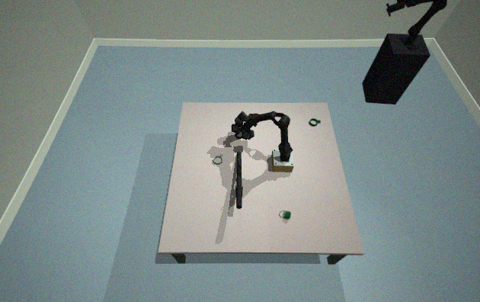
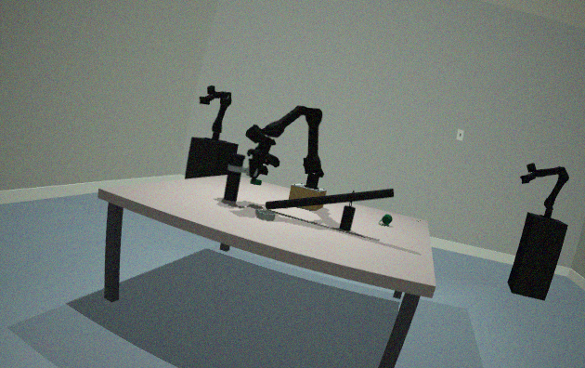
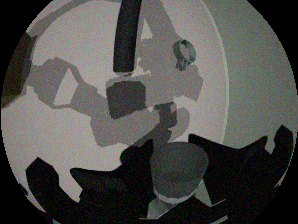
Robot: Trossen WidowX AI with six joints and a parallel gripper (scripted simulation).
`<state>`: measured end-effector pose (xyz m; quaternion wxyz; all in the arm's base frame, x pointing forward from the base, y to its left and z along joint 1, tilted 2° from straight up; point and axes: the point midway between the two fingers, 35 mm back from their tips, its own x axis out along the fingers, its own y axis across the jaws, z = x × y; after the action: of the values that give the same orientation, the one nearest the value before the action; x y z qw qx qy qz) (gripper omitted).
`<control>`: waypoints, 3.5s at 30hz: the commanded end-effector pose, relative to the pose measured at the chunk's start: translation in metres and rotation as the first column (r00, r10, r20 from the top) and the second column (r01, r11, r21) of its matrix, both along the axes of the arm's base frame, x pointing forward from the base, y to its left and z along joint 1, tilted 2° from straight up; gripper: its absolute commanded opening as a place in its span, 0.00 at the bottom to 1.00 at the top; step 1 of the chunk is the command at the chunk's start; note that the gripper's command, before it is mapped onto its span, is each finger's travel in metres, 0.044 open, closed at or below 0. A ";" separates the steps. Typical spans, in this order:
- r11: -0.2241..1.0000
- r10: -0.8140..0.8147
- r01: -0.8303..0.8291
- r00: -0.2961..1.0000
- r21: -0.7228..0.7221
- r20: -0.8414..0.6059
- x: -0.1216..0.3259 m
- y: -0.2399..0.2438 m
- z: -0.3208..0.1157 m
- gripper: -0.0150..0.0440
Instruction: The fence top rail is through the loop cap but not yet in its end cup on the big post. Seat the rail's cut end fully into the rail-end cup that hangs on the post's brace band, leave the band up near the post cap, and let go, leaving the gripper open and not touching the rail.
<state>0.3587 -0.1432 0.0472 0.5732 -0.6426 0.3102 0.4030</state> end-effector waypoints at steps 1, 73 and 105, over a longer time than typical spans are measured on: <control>0.999 -0.047 0.047 0.999 0.000 0.000 0.003 0.000 0.000 0.25; 0.162 -0.859 0.892 0.338 0.422 -0.385 -0.019 0.142 0.113 1.00; -0.960 -0.200 0.276 -0.800 -0.050 -0.565 -0.022 0.201 0.052 1.00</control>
<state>0.3365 0.0436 0.1256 0.7298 0.2934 0.5789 -0.2149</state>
